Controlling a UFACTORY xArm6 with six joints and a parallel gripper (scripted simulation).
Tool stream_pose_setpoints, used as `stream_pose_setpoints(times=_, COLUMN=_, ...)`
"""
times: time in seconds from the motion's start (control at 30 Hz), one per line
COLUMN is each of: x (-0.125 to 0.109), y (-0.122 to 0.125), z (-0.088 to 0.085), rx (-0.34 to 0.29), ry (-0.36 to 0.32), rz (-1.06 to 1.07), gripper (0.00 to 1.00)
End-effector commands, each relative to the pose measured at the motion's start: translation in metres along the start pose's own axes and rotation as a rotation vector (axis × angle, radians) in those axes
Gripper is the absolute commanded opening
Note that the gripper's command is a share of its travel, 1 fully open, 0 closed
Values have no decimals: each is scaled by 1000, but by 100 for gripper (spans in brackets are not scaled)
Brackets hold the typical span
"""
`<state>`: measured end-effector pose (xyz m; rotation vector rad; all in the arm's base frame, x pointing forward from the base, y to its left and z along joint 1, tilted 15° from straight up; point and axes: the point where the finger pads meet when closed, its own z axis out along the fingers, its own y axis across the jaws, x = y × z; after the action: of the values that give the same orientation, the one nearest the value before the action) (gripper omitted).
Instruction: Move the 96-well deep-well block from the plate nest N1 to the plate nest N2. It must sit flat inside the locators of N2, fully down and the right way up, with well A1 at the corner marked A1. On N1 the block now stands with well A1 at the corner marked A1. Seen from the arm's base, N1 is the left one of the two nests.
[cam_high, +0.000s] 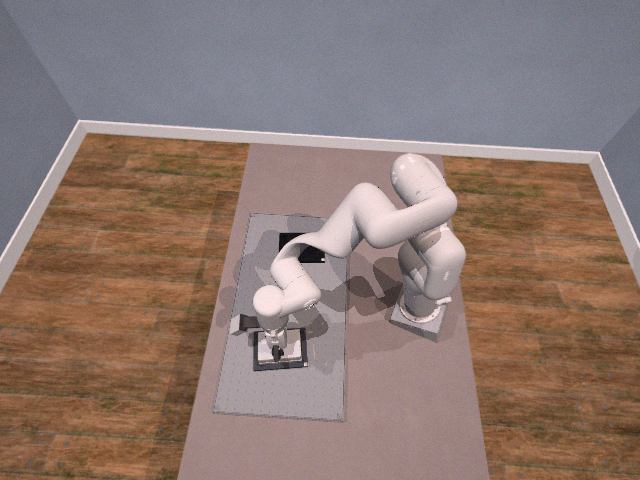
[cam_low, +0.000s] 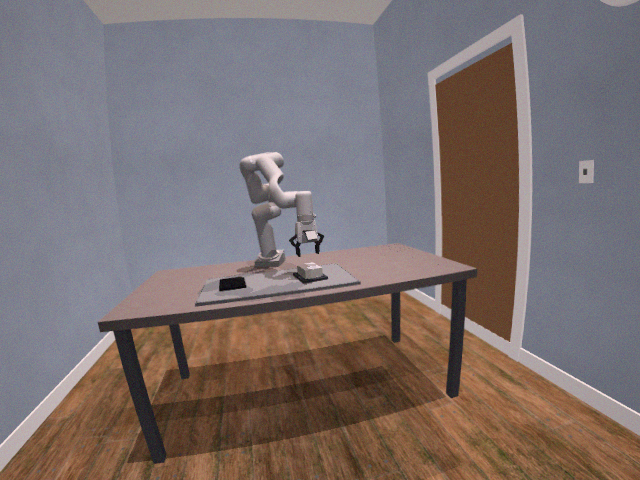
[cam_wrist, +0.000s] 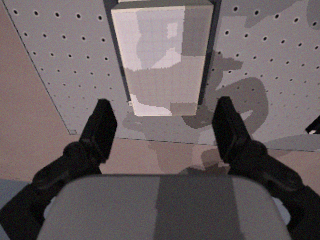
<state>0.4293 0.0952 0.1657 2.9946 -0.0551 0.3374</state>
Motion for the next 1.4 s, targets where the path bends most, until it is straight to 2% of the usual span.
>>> stream_pose_setpoints(times=0.0, x=1, y=-1, z=2, rx=1, ry=4, rz=0, gripper=100)
stream_pose_setpoints(times=1.37, x=1, y=-1, z=60, rx=1, ry=4, rz=0, gripper=100)
